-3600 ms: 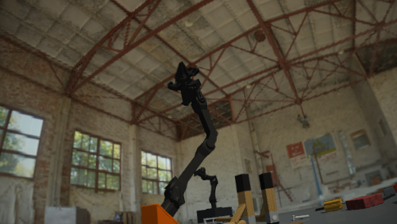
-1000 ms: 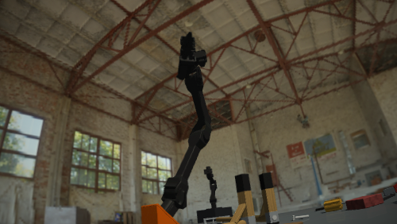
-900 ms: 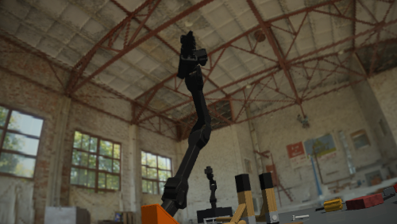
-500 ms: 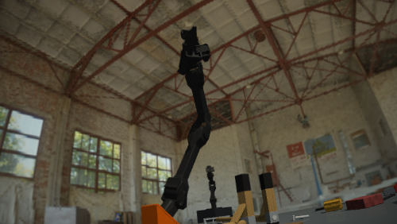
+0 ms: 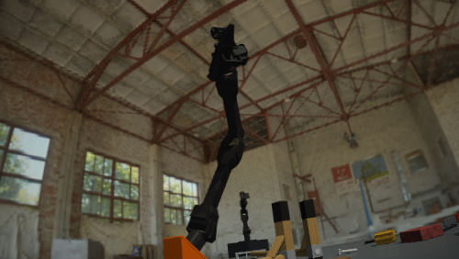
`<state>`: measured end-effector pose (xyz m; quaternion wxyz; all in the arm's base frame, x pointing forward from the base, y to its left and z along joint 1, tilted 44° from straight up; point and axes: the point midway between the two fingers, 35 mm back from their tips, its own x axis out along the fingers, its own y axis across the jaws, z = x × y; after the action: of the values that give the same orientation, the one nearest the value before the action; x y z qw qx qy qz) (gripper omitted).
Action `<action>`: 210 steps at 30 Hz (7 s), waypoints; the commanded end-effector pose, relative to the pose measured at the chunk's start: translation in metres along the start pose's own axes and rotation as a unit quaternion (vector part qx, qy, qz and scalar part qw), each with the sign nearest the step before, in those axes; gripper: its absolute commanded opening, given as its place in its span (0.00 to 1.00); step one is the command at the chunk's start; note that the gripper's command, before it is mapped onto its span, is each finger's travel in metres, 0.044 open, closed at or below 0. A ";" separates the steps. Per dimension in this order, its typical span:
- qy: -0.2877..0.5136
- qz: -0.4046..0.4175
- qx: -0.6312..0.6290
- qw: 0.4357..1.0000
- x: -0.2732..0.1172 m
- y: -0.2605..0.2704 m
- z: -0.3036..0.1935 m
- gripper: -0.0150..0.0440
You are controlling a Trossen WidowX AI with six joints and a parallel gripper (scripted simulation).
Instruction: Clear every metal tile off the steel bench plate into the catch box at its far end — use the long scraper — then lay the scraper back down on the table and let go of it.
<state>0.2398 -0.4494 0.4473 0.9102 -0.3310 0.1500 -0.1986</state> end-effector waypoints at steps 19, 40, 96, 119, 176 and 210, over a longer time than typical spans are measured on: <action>-0.025 0.040 0.085 0.995 0.055 0.035 0.011 0.25; -0.044 0.084 0.165 0.982 0.104 0.077 0.028 0.25; -0.055 0.215 0.364 0.905 0.209 0.227 0.090 0.25; -0.041 0.270 0.436 0.858 0.236 0.302 0.121 0.25; 0.029 0.386 0.572 0.723 0.253 0.496 0.192 0.25; 0.029 0.386 0.572 0.723 0.254 0.579 0.185 0.25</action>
<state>0.6880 -0.0619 0.1704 0.9203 0.3430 0.1481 0.1162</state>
